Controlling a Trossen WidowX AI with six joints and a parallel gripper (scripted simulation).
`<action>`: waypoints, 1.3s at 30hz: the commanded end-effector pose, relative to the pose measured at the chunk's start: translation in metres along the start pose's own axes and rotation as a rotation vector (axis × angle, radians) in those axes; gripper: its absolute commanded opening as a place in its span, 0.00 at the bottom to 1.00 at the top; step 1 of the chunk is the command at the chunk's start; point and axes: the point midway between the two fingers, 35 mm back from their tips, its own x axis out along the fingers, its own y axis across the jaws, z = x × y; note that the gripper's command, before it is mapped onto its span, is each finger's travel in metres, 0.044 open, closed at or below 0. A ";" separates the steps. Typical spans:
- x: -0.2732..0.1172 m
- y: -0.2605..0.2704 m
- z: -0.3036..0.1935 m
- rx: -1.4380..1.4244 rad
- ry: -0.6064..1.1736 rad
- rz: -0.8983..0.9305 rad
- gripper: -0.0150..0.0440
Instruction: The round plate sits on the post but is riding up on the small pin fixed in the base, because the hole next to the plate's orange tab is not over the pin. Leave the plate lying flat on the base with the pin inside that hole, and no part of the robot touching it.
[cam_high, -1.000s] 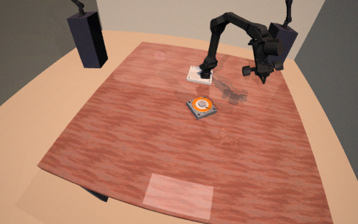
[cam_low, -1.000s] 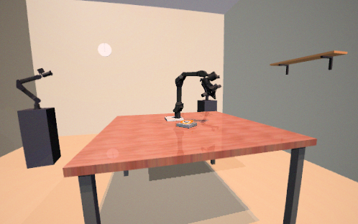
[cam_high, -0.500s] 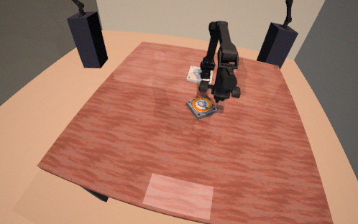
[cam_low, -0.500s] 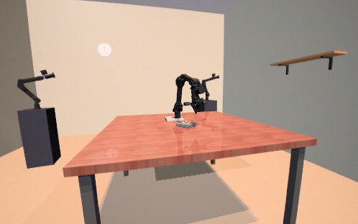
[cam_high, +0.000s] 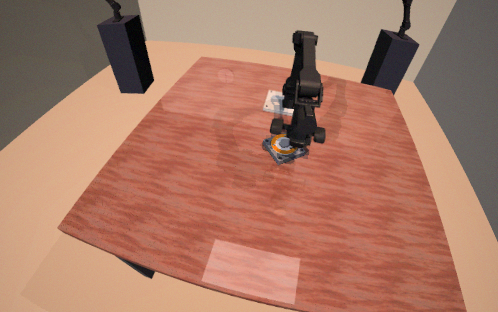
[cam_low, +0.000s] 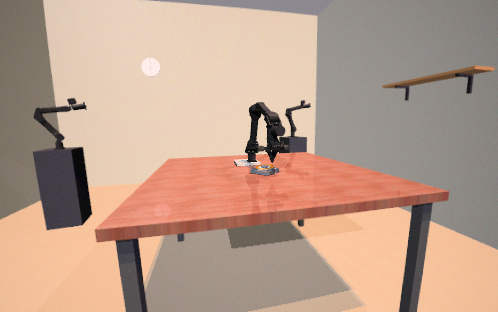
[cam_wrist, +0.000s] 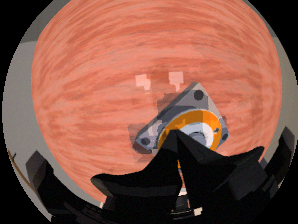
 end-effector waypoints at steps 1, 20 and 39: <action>0.018 -0.003 -0.001 -0.006 0.004 -0.007 0.25; 0.022 0.010 -0.017 -0.006 0.006 -0.005 0.25; 0.021 0.017 -0.037 -0.006 0.008 -0.005 0.25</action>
